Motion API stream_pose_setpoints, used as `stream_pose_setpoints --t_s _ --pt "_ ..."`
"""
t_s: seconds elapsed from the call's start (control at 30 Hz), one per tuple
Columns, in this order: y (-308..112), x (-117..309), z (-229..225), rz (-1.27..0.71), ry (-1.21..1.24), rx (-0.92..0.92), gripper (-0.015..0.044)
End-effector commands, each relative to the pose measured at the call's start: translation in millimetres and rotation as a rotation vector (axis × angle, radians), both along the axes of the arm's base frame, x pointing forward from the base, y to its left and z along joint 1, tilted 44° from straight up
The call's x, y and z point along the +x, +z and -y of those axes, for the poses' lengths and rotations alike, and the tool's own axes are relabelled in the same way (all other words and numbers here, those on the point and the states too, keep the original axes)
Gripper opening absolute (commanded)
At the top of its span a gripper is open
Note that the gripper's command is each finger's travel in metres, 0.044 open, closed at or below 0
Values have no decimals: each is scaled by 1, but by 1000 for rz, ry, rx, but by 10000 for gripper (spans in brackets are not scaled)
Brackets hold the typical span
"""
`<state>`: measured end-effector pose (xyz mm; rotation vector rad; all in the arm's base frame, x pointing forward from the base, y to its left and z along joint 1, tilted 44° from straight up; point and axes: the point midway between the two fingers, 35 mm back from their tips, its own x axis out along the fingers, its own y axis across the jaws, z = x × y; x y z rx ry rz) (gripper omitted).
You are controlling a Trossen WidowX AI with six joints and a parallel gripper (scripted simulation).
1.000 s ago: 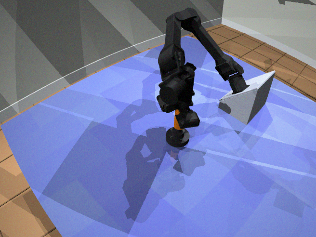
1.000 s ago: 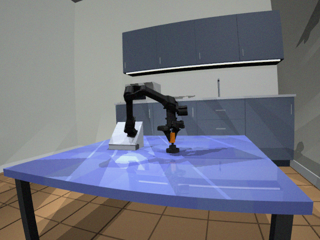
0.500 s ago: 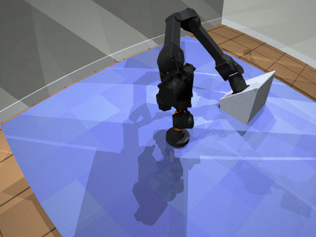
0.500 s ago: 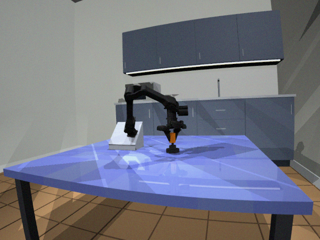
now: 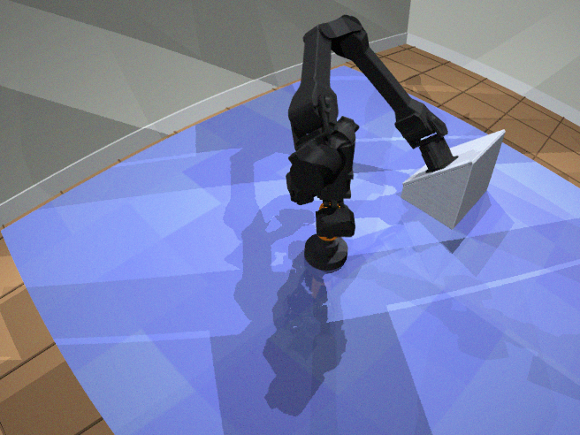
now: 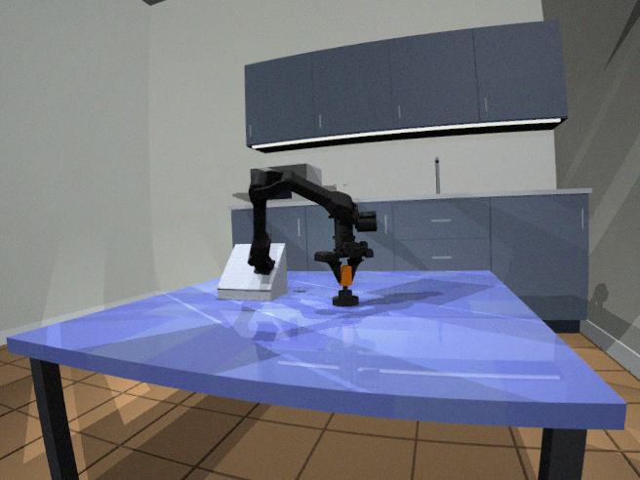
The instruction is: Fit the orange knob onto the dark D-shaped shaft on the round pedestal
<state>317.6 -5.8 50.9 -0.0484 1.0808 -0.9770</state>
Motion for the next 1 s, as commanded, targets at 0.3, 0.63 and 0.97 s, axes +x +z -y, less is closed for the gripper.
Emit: stream_pose_setpoints --t_s 0.3,0.63,0.97 --pt "3 -5 -1 137 -140 23 0" --pt "4 -4 0 144 -148 24 0" --pt "2 0 -2 145 -148 24 0"
